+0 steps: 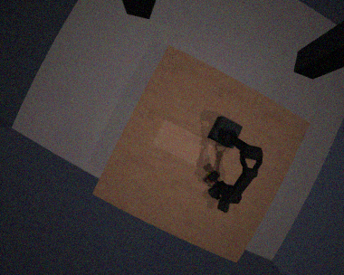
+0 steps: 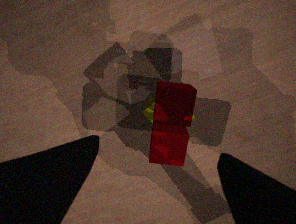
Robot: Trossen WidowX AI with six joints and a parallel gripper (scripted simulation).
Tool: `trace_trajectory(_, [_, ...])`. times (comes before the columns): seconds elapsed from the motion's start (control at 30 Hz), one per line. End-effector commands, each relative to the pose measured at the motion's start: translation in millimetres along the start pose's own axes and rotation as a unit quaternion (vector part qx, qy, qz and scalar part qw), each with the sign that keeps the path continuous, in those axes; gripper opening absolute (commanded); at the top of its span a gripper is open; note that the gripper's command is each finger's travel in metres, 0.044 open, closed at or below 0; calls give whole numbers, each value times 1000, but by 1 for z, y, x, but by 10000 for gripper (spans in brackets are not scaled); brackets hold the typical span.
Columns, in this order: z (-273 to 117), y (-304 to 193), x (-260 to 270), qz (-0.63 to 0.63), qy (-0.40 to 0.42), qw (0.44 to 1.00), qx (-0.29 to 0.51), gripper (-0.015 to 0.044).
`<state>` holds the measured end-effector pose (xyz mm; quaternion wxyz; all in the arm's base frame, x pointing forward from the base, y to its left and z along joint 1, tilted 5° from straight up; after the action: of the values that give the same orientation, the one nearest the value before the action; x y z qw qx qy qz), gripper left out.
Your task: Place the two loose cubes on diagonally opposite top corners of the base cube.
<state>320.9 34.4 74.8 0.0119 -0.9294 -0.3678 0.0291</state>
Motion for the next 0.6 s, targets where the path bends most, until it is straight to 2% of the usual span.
trace_trajectory(0.0, [-1,-44,27,-12,1,1000,2,400])
trace_trajectory(0.17, [-3,-107,52,-10,3,1000,6,400])
trace_trajectory(0.57, [-3,-109,53,-10,3,1000,6,400])
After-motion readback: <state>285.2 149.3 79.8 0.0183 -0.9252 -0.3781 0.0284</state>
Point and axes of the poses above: the point midway between the two fingers, 35 mm back from their tips, its own z axis out along the fingers, its own x axis across the jaws, y = z × x, the point moved 4 cm from there along -z, back along the fingers, and after that the axes turned 8 degrees about z, right-handed, at the moved point
